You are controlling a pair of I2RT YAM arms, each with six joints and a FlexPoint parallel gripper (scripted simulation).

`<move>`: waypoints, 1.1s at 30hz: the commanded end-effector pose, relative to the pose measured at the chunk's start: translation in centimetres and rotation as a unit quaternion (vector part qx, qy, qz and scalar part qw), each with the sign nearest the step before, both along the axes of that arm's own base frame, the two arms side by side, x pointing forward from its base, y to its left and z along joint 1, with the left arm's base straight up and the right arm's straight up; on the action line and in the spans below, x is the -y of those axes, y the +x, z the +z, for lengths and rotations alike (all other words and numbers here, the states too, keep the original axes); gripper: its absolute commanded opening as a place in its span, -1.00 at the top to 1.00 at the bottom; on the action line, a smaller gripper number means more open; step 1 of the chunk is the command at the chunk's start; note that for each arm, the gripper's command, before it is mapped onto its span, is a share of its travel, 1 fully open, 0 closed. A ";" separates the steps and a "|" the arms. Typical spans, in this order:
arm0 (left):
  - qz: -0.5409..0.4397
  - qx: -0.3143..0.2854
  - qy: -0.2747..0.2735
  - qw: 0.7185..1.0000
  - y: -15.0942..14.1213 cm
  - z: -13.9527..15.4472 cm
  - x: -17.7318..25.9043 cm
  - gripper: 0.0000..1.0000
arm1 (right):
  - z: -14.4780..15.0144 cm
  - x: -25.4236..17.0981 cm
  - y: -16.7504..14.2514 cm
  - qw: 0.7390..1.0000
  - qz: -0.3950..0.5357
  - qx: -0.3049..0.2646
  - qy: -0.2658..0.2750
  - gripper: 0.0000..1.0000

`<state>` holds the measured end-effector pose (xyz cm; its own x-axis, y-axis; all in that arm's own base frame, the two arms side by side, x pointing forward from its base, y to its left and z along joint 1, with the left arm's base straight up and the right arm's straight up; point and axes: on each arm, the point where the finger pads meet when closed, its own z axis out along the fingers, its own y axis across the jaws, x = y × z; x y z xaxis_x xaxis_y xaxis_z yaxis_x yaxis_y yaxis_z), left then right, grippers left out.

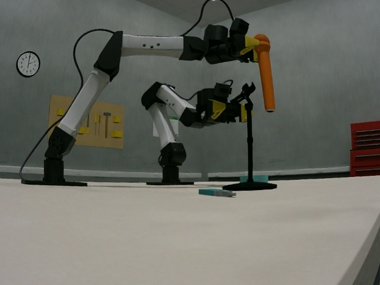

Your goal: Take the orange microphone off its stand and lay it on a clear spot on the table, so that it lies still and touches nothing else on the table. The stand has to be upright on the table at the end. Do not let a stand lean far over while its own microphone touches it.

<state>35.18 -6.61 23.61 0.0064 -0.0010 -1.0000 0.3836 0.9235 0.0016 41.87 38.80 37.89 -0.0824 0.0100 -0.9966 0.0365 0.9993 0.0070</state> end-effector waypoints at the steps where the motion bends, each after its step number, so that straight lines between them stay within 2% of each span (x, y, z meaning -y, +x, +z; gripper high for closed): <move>1: 0.068 0.015 -0.003 0.998 1.0 3.6 -2.6 -0.97 | 3.7 2.6 0.0 0.999 -0.002 0.018 0.050 1.00; 2: 0.095 -0.012 0.003 0.995 1.1 2.3 -3.4 -0.97 | 3.5 3.0 0.3 0.999 -0.005 0.015 0.050 1.00; 6: 0.120 -0.017 0.004 0.993 1.6 3.0 -4.0 -0.97 | 3.1 3.4 0.7 0.999 -0.004 0.009 0.053 1.00; 7: 0.136 -0.023 0.003 0.990 1.9 3.2 -4.6 -0.97 | 4.1 3.9 0.8 0.998 -0.006 0.018 0.068 1.00; 8: 0.146 -0.028 0.006 0.989 2.2 3.3 -4.8 -0.97 | 2.8 4.1 1.1 0.998 -0.007 0.007 0.058 1.00; 14: 0.238 -0.025 0.007 0.971 2.3 6.9 -7.9 -0.97 | 1.7 5.4 2.1 0.998 -0.008 -0.010 0.065 1.00; 17: 0.194 -0.032 0.006 0.980 2.9 8.7 -6.4 -0.97 | 0.7 6.3 2.7 0.998 -0.012 -0.023 0.064 1.00; 21: 0.198 -0.034 0.007 0.980 3.0 10.4 -6.6 -0.97 | -0.2 7.4 3.4 0.997 -0.014 -0.037 0.073 1.00; 23: 0.198 -0.034 0.007 0.980 3.0 10.4 -6.6 -0.97 | -0.2 7.4 3.4 0.997 -0.014 -0.037 0.073 1.00; 24: 0.198 -0.026 0.005 0.980 3.0 11.3 -6.6 -0.97 | 0.8 7.8 3.5 0.996 -0.017 -0.026 0.086 1.00; 28: 0.207 -0.007 0.004 0.978 2.5 14.0 -7.3 -0.97 | -1.6 9.0 4.2 0.995 -0.023 -0.055 0.077 1.00; 33: 0.205 -0.011 0.004 0.979 2.7 15.2 -7.2 -0.97 | -2.8 10.6 4.9 0.993 -0.031 -0.074 0.089 1.00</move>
